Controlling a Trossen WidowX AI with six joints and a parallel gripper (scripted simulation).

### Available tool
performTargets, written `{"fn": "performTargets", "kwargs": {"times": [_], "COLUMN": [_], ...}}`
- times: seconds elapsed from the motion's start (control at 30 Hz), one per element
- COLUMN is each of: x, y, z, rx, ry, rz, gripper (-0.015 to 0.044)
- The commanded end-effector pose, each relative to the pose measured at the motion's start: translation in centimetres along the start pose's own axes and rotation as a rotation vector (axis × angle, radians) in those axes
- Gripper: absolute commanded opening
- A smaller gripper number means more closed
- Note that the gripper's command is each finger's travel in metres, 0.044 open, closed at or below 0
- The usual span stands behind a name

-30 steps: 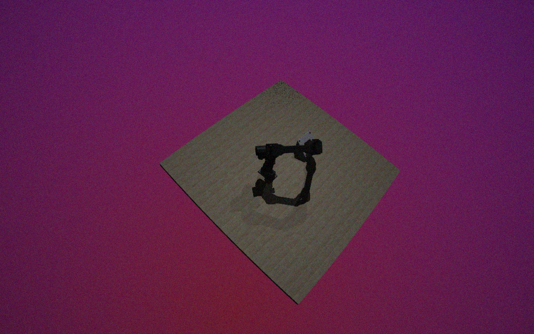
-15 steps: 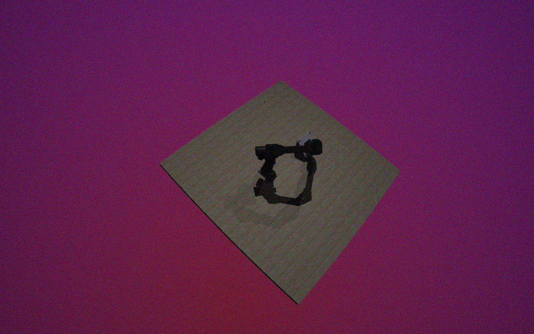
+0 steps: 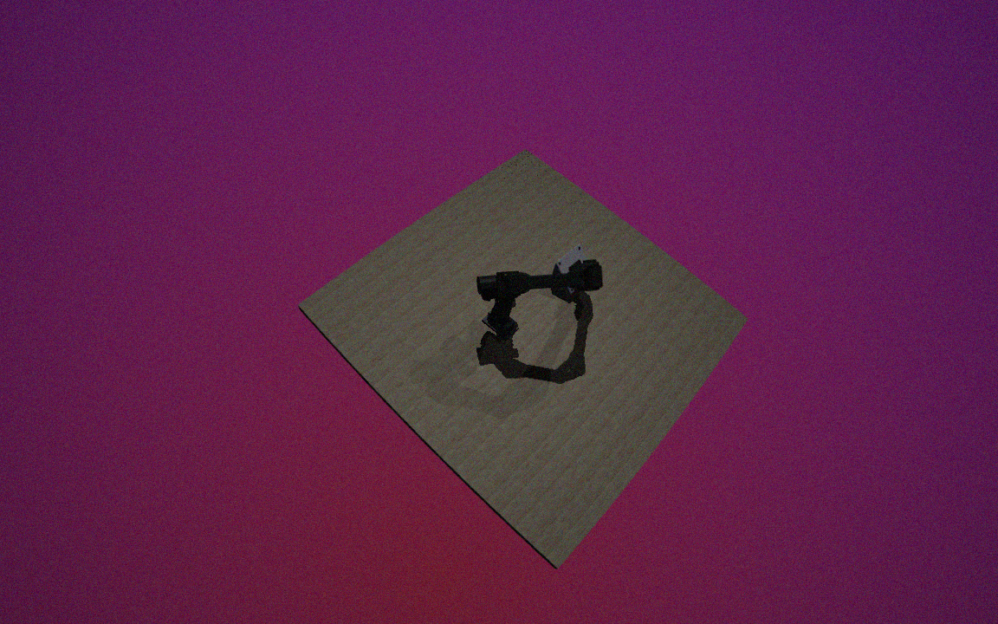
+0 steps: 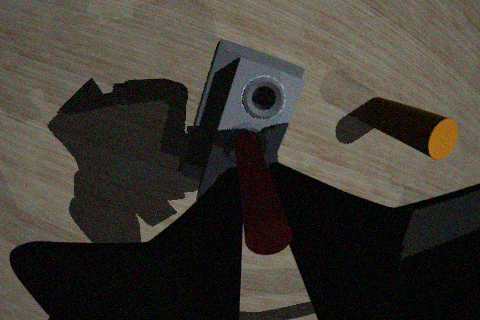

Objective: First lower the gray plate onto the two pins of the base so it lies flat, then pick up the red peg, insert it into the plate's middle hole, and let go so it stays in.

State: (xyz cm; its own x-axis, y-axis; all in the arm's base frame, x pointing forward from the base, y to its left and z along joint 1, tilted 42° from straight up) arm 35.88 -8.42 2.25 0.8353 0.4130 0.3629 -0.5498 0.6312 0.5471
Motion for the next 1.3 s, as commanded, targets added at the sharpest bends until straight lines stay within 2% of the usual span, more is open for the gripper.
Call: {"fn": "performTargets", "kwargs": {"times": [0.0, 0.87, 1.07, 1.27], "x": [0.03, 0.06, 0.06, 0.06], "y": [-0.01, 0.01, 0.01, 0.01], "z": [0.09, -0.17, -0.17, -0.17], "rx": [0.0, 0.0, 0.0, 0.0], "ry": [-0.001, 0.001, 0.001, 0.001], "rz": [0.001, 0.004, 0.004, 0.004], "gripper": [0.0, 0.0, 0.015, 0.015]}}
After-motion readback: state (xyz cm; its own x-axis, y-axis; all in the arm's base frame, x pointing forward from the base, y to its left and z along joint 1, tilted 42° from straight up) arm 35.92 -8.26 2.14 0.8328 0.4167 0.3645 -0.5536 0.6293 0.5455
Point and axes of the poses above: the point midway between the two fingers, 35 mm back from their tips, its own z axis back along the fingers, its own x axis across the jaws, y = z × x, the point moved 2 cm from there along z, back along the fingers, and after that the axes turned 3 degrees about z, right-handed, at the moved point
